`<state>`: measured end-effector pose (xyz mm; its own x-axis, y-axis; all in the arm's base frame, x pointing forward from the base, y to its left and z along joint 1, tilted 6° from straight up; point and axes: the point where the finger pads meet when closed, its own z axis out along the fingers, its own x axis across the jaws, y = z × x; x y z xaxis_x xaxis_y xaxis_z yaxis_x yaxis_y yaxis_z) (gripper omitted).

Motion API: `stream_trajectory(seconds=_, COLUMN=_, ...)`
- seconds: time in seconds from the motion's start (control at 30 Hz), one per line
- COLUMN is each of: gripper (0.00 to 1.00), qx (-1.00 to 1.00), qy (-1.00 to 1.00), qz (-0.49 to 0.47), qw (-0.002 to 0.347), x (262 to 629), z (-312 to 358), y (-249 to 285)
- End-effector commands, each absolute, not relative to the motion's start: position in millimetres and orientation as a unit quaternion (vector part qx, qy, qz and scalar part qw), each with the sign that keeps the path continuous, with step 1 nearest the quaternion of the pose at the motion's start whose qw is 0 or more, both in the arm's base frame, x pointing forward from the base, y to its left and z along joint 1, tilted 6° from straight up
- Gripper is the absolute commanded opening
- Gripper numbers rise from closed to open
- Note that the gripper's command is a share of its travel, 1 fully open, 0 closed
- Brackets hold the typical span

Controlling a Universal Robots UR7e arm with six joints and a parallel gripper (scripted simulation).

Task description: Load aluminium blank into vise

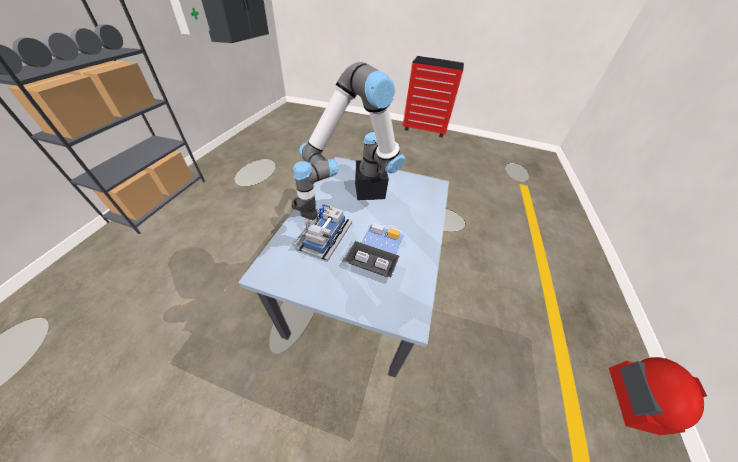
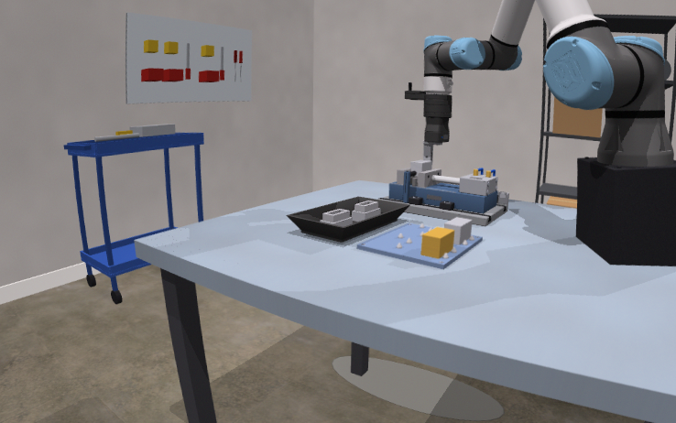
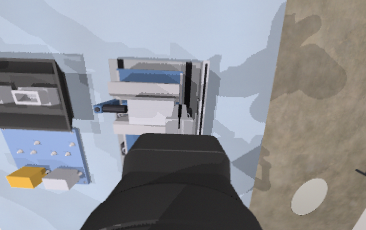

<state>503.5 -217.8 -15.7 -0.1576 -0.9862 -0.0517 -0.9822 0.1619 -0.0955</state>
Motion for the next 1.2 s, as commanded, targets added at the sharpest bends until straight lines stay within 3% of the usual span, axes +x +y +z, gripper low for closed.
stream_trajectory(seconds=0.0, gripper=0.0, qx=-0.647, qy=0.76, qz=-0.02, qw=0.051, x=504.1, z=-15.1, y=-217.0)
stream_trajectory(seconds=1.17, gripper=0.0, qx=-0.647, qy=0.76, qz=-0.02, qw=0.051, x=505.4, z=-14.7, y=-209.0)
